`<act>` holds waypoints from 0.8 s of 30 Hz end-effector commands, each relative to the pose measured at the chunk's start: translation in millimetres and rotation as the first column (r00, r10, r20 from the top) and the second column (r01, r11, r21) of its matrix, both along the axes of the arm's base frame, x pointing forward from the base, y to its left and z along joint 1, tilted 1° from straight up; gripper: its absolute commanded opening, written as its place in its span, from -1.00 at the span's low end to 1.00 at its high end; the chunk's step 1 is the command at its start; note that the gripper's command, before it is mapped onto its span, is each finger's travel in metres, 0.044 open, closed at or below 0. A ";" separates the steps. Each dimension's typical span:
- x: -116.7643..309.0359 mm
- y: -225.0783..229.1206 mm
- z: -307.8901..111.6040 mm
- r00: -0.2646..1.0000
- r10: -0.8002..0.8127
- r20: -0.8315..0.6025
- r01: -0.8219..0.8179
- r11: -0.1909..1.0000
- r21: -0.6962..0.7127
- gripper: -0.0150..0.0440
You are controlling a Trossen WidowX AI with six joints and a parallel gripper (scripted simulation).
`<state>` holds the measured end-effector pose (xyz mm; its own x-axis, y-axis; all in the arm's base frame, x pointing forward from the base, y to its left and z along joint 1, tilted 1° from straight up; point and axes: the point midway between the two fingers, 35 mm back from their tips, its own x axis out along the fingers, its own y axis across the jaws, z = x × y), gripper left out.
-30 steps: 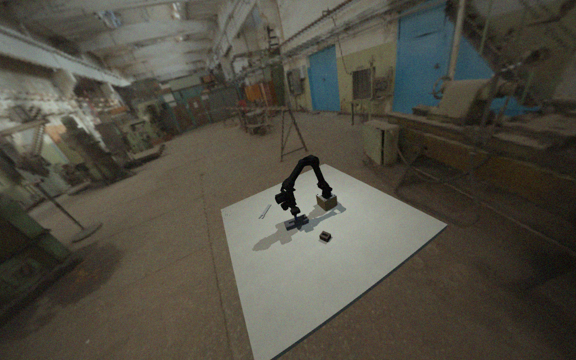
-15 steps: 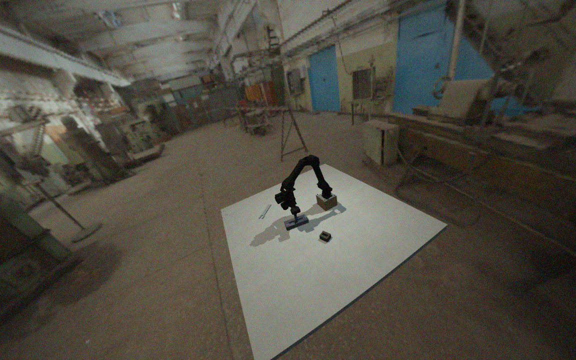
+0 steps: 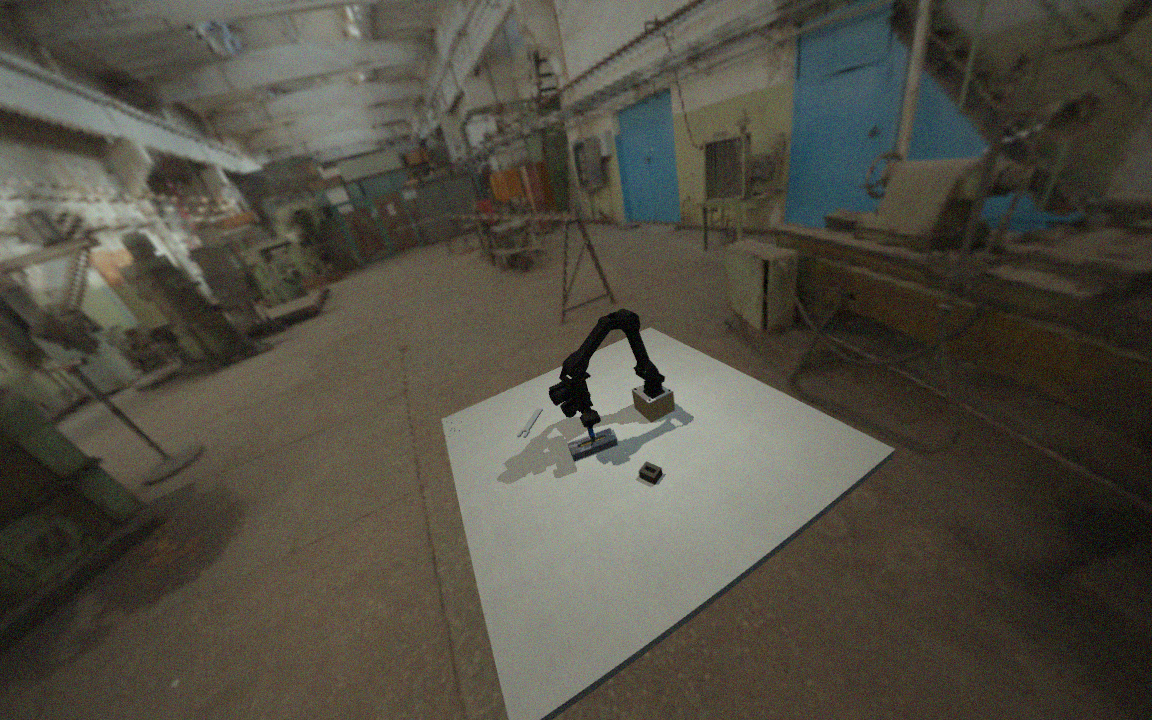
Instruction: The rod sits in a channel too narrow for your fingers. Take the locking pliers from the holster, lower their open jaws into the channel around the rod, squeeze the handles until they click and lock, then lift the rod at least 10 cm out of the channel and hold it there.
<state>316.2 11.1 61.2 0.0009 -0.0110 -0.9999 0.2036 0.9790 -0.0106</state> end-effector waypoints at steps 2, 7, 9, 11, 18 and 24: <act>3.5 3.3 10.0 1.000 -0.001 0.015 0.001 1.000 0.007 -0.13; 3.4 4.3 15.2 1.000 -0.001 0.014 0.001 1.000 0.004 -0.13; 3.3 4.7 17.2 1.000 -0.001 0.014 0.001 1.000 0.003 -0.13; 3.3 5.0 19.2 1.000 -0.001 0.014 0.001 1.000 0.002 -0.13; 4.7 4.9 22.7 1.000 0.000 0.030 0.000 1.000 -0.002 -0.13; 7.0 4.4 27.7 0.998 0.002 0.058 -0.001 1.000 -0.008 -0.13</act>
<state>319.2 16.0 82.0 0.0272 -0.0139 -0.9995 0.1997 0.9798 -0.0082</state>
